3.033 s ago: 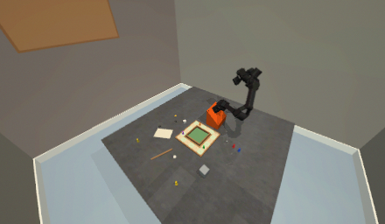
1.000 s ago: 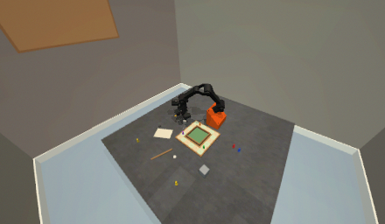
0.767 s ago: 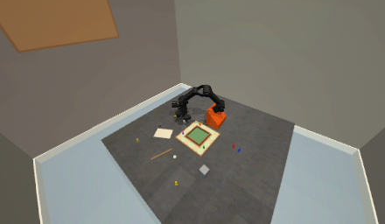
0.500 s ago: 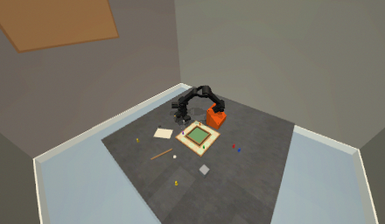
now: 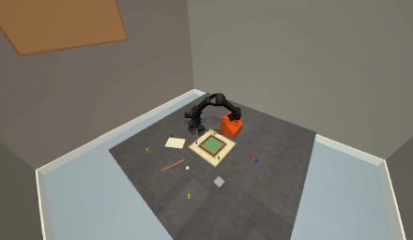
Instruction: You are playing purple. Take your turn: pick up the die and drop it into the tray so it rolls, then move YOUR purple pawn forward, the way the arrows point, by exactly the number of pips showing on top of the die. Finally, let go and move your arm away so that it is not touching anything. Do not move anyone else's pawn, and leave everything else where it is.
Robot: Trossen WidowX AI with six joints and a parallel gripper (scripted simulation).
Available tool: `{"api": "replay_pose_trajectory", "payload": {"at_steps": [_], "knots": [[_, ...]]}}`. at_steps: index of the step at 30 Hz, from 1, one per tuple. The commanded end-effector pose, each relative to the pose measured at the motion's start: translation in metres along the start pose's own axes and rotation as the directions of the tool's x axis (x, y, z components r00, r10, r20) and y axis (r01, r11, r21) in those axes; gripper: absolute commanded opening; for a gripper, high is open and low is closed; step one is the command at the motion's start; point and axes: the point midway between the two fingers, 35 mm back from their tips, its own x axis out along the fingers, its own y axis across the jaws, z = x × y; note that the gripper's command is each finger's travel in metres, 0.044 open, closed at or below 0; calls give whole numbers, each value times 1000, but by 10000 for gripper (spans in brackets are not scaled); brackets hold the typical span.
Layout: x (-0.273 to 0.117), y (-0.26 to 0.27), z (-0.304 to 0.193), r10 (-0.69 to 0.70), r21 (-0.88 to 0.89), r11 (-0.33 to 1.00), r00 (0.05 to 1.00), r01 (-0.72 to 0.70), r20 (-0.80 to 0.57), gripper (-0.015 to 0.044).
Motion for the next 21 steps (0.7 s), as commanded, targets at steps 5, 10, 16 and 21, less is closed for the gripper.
{"api": "replay_pose_trajectory", "payload": {"at_steps": [5,10,16,21], "knots": [[1,0,1,4,5,1000,1000,-4,6,97],[1,0,1,4,5,1000,1000,-4,6,64],[-28,-3,7,0,6,1000,1000,0,8,0],[-73,-7,9,-3,7,1000,1000,3,9,0]]}}
